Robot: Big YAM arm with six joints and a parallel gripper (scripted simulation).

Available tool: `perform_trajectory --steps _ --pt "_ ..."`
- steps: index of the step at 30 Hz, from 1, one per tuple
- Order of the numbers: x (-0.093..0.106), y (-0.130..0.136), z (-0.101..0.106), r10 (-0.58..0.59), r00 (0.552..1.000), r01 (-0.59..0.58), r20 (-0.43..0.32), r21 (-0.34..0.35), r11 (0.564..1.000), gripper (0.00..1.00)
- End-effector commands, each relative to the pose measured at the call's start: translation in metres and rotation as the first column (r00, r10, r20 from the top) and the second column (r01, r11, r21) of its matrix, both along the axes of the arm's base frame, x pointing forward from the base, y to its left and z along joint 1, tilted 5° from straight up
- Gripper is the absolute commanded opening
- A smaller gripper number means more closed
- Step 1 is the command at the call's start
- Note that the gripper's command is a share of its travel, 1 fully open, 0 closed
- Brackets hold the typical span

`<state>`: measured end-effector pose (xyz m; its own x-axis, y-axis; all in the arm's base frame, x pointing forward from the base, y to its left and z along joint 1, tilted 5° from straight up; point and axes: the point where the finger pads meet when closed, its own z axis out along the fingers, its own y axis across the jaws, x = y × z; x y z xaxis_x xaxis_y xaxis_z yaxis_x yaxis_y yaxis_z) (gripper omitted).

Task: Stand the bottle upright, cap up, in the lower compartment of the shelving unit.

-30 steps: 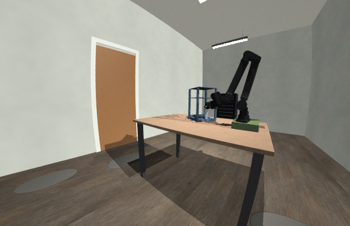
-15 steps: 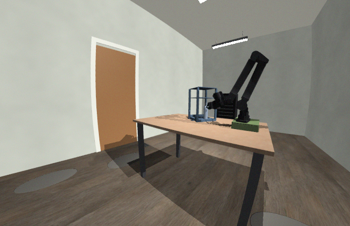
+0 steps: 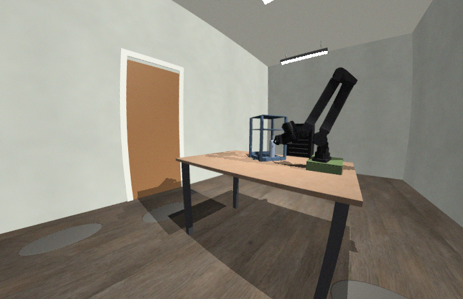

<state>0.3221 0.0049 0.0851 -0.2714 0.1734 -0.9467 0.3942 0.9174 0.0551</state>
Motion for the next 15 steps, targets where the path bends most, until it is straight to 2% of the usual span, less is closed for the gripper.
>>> perform_trajectory --steps 1,15 --pt "-0.003 0.004 0.0 0.009 1.0 -0.009 0.0 0.005 1.0 0.77" --pt "-0.021 0.01 0.006 0.008 1.0 -0.008 0.002 0.007 1.0 0.77"
